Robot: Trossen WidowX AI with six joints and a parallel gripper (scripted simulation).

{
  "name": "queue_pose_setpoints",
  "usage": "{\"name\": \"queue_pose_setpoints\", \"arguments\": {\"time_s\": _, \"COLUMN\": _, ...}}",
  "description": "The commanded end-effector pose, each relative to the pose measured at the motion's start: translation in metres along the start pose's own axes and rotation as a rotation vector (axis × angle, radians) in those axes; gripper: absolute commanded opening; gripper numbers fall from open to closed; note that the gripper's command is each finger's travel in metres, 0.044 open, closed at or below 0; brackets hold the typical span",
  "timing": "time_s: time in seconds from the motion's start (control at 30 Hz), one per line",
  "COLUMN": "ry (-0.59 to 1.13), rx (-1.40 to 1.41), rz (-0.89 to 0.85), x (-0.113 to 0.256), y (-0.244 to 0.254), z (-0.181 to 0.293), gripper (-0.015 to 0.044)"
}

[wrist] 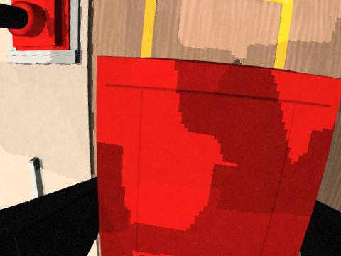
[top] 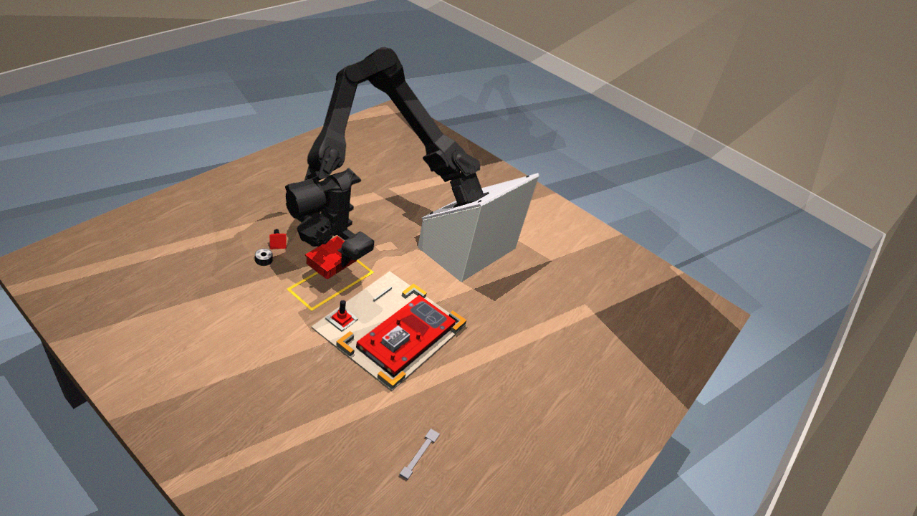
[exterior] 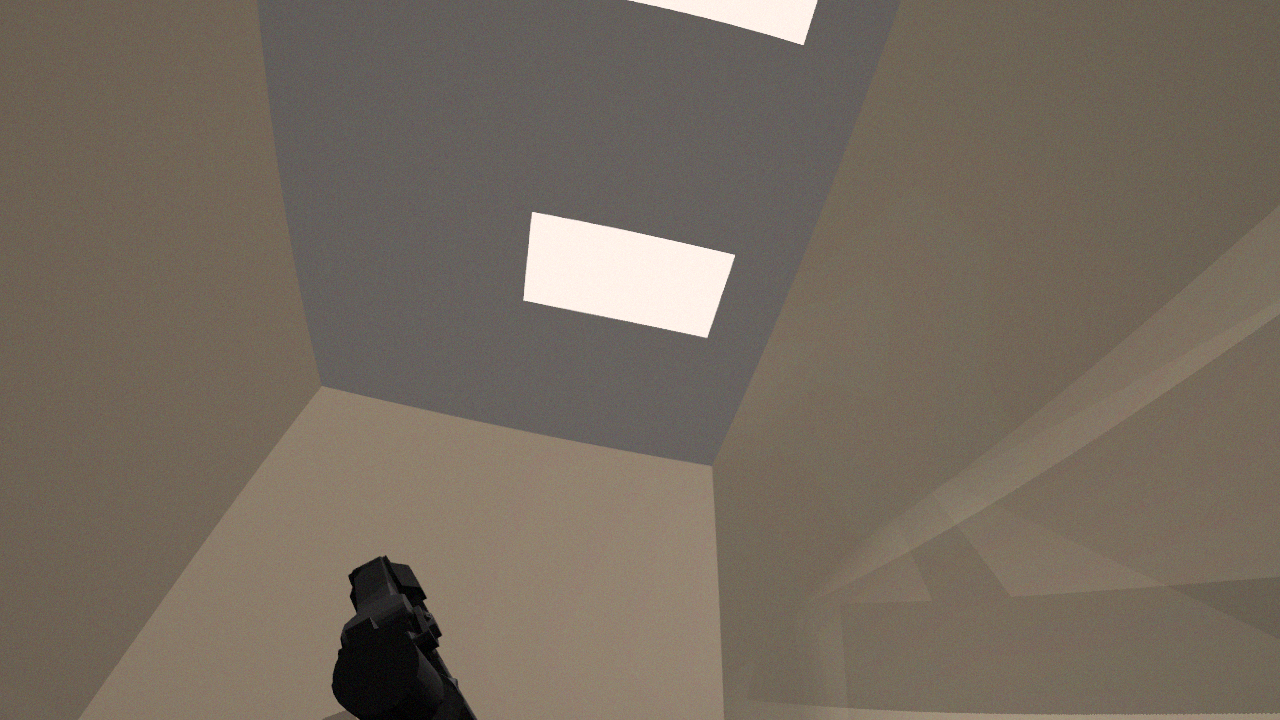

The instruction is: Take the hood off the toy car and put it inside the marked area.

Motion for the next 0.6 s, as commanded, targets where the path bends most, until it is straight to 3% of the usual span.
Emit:
{"name": "queue_pose_setpoints", "arguments": {"time_s": 0.0, "ry": 0.001, "rx": 0.003, "rz": -0.002, "x": -0.003, "y": 0.0, "z": 0.0, "gripper": 0.0}}
{"name": "queue_pose_setpoints", "arguments": {"time_s": 0.57, "ry": 0.001, "rx": 0.003, "rz": -0.001, "x": -0.017, "y": 0.0, "z": 0.001, "gripper": 0.0}}
Point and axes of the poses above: the point midway between the two fingers, 35 mm back from their tips, its own x axis back along the fingers, its own y axis across the jaws, z = x × y, the point moved 1 cm from there along x, back along the fingers, and after that the axes turned 13 degrees about -x, right-handed, at the moved point
